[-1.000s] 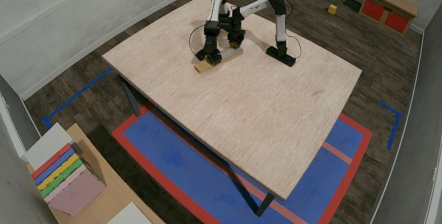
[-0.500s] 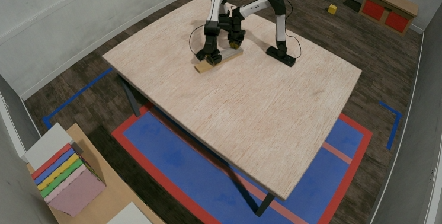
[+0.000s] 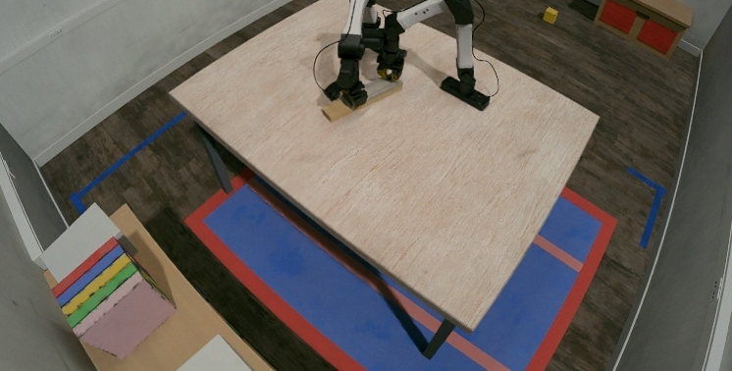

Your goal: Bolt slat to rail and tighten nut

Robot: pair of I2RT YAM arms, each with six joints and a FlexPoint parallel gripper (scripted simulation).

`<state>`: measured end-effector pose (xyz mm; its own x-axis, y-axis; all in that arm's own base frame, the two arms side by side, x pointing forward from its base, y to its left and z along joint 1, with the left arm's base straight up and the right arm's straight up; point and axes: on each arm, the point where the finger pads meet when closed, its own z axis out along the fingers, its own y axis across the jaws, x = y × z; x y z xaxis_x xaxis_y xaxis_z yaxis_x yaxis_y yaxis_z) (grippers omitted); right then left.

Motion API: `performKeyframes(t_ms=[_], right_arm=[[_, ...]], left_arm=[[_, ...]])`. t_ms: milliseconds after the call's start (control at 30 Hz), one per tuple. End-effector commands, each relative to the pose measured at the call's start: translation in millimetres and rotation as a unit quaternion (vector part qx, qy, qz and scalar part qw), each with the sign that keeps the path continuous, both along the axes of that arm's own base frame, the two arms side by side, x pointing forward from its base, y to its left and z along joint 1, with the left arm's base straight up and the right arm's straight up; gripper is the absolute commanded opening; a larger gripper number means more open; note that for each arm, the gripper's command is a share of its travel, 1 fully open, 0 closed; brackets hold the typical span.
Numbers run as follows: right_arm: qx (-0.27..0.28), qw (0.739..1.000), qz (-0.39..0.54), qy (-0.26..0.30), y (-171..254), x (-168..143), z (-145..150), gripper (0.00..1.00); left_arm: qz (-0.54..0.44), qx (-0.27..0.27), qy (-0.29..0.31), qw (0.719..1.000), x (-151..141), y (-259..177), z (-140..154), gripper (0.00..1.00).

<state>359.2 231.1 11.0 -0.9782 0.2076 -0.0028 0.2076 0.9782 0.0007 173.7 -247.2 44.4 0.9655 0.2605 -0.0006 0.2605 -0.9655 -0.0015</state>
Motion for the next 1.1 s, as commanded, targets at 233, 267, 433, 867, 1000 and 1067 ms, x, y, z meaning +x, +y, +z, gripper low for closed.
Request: performKeyframes(t_ms=[233, 267, 433, 867, 1000, 1067], right_arm=[[0.006, 1.0, -0.001, -0.01, 2.1, 3.7, 6.9, 0.67], [0.006, 1.0, -0.001, -0.01, 2.1, 3.7, 6.9, 0.67], [0.006, 1.0, -0.001, -0.01, 2.1, 3.7, 6.9, 0.67], [0.006, 1.0, -0.001, -0.01, 2.1, 3.7, 6.9, 0.67], [0.006, 1.0, -0.001, -0.01, 2.1, 3.7, 6.9, 0.67], [0.006, 1.0, -0.001, -0.01, 2.1, 3.7, 6.9, 0.67]], left_arm=[[0.001, -0.007, -0.004, 1.0, 2.3, -2.3, 3.8, 0.36], [0.0, 0.0, -0.001, 1.0, -0.1, 0.0, 0.8, 0.36], [0.001, -0.005, -0.003, 1.0, 1.7, -1.8, 3.0, 0.36], [0.379, -0.011, -0.005, 0.925, 3.6, -3.4, 11.6, 0.36], [0.471, -0.013, -0.005, 0.882, 3.2, -3.7, 12.4, 0.36], [0.52, -0.013, -0.003, 0.854, 3.1, -3.8, 13.3, 0.36]])
